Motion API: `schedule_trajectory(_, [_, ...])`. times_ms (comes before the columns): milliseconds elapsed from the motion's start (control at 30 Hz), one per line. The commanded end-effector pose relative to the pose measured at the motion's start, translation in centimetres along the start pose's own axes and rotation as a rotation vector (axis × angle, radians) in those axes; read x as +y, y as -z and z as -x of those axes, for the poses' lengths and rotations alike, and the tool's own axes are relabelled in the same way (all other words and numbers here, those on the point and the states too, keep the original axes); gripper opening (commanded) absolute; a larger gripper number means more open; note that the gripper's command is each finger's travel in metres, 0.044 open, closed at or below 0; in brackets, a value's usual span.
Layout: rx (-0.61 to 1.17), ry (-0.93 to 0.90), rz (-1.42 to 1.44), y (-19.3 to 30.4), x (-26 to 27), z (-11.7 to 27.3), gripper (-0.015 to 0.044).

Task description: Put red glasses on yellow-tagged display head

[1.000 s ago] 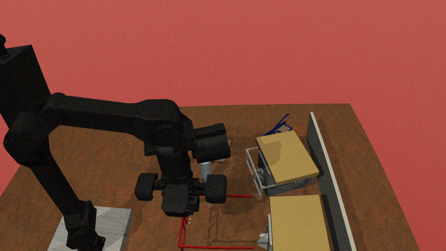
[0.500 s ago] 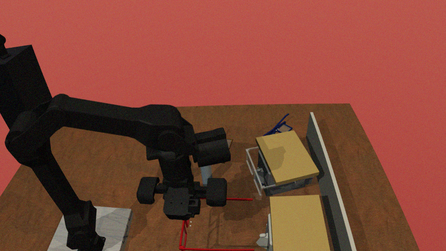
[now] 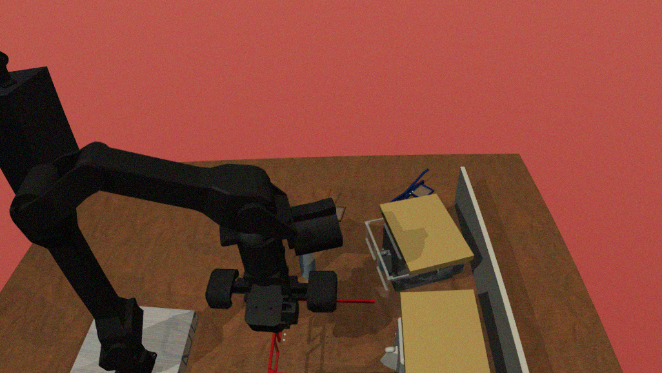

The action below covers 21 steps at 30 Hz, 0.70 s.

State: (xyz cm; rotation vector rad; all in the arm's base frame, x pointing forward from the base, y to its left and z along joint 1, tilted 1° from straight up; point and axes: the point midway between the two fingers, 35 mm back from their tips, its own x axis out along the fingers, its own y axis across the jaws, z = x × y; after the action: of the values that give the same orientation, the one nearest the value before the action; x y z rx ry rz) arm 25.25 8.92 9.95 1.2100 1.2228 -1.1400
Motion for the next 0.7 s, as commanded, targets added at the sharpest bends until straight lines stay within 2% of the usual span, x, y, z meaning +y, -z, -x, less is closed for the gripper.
schedule_trajectory(0, [-0.006,0.005,-0.002,-0.1,-0.1,-0.5,0.0000])
schedule_trajectory(667, [-0.006,0.005,-0.002,-0.3,0.1,-1.8,0.0000])
